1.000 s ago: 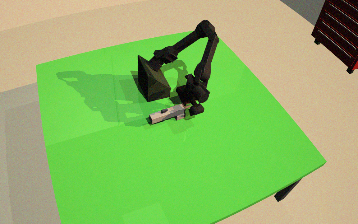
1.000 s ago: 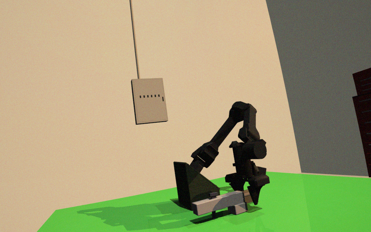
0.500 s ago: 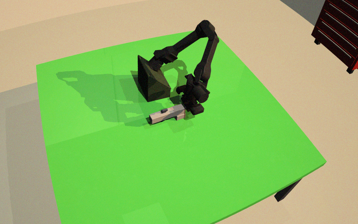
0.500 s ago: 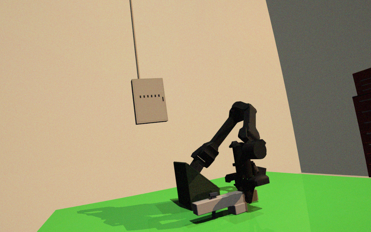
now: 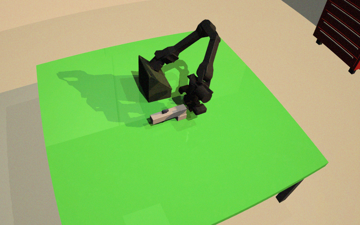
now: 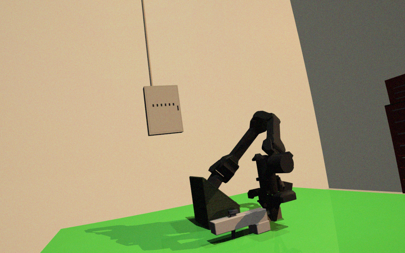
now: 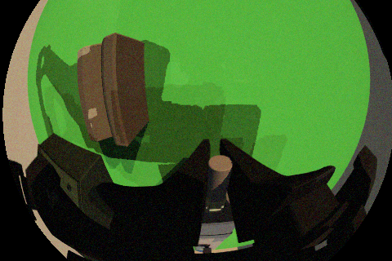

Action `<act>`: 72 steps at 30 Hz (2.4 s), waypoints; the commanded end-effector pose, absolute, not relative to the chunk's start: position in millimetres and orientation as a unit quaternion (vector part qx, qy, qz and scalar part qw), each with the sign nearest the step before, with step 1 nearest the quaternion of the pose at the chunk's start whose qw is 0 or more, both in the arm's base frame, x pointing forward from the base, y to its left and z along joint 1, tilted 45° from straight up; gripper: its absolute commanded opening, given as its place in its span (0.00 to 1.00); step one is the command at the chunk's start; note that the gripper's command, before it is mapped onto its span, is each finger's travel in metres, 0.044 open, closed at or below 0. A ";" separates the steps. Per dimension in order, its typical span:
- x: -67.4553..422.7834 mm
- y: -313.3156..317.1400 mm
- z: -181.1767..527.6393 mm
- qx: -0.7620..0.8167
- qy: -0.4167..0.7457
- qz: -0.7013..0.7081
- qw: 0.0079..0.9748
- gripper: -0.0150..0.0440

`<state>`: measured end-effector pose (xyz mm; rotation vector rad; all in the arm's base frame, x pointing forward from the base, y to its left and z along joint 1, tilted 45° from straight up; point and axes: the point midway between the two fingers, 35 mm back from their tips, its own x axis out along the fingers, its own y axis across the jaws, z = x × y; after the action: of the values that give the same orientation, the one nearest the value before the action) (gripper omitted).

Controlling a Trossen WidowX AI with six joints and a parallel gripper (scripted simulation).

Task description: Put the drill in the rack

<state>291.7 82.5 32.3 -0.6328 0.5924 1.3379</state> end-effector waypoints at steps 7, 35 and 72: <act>292.6 92.7 44.2 -0.282 0.265 0.600 0.700 0.25; 292.7 104.1 53.6 -0.282 0.264 0.601 0.700 0.88; 294.0 98.2 41.7 -0.281 0.265 0.599 0.702 0.69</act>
<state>294.0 98.1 41.4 -0.6244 0.5904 1.3334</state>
